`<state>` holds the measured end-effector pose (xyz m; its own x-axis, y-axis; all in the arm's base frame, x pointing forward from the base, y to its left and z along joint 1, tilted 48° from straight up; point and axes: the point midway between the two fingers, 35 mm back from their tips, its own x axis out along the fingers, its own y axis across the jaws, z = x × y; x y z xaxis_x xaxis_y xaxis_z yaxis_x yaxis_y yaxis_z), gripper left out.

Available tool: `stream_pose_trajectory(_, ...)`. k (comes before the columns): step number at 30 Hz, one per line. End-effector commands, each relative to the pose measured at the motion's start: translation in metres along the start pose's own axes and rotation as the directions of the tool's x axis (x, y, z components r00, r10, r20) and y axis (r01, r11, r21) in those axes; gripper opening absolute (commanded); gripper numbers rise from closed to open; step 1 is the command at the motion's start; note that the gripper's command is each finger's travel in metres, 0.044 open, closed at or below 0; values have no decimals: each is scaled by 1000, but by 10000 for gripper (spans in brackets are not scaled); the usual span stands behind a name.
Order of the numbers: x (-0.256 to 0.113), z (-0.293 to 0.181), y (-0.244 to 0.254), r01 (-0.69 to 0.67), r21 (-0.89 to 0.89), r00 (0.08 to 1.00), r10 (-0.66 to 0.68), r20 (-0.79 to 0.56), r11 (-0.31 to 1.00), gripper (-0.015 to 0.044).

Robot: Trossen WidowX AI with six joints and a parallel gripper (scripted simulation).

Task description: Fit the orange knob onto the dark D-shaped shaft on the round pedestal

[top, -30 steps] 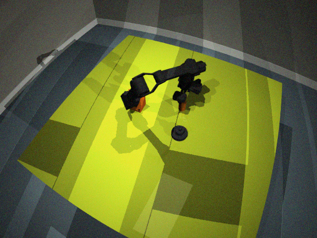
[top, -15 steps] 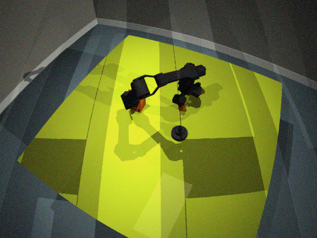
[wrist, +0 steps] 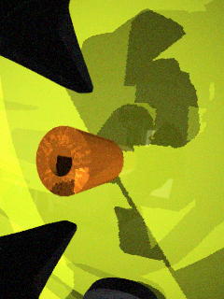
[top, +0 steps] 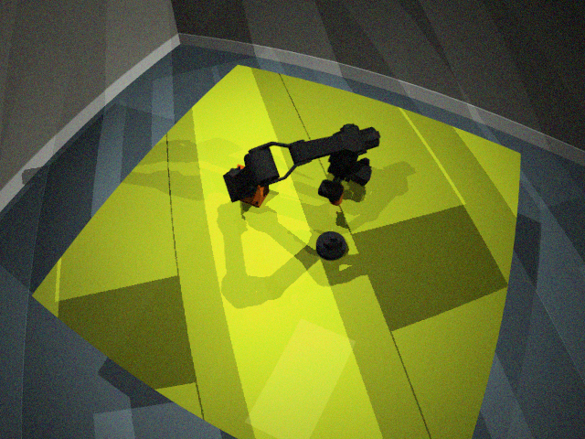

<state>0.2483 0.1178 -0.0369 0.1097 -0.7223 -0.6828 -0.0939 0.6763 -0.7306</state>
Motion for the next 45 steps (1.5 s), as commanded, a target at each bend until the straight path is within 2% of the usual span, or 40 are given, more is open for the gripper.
stream_pose_trajectory(1,7,0,0,3,-4,1000,-3,3,1000,440)
stream_pose_trajectory(21,36,-2,-2,6,-3,1000,-6,3,1000,440)
stream_pose_trajectory(31,36,-2,-2,6,-3,1000,-6,3,1000,177)
stream_pose_trajectory(37,36,-2,-2,6,-3,1000,-6,3,1000,137)
stream_pose_trajectory(42,24,1,1,4,-4,1000,-4,4,1000,6)
stream_pose_trajectory(45,9,4,3,1,-4,1000,-1,4,1000,0)
